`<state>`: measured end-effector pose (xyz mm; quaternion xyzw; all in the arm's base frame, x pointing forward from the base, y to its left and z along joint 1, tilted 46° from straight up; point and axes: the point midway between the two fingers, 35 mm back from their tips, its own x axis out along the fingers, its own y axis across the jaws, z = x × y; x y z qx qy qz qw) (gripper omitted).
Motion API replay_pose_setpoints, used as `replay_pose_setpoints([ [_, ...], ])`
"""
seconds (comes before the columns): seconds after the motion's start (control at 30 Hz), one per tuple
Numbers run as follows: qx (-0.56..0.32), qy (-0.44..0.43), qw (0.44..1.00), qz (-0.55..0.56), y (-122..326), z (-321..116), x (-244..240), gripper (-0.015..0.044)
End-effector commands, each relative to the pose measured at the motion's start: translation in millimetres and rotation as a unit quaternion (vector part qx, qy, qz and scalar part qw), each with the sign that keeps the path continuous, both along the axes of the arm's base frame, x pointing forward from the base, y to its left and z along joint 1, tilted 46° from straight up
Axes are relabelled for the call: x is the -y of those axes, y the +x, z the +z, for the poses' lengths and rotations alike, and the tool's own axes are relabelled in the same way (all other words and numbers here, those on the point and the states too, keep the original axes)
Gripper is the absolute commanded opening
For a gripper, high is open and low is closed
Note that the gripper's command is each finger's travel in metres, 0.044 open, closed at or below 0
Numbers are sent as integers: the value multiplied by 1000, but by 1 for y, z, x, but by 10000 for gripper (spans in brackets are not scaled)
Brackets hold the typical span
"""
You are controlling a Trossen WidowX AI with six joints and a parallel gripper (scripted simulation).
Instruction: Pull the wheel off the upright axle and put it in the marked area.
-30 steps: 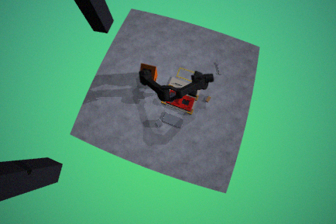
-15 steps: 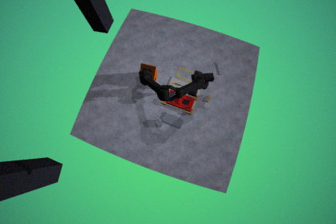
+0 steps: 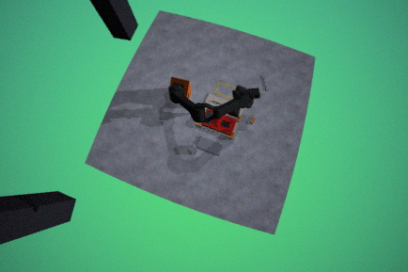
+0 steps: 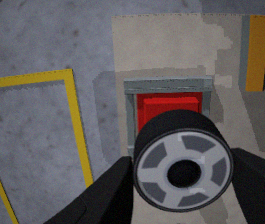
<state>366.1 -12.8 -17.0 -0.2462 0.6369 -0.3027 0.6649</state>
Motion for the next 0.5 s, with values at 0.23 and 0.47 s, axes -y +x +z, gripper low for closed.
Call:
replay_pose_setpoints([
  [0.23,3,1,1000,1,1,4,-5,0],
  [0.47,3,1,1000,1,1,6,-6,0],
])
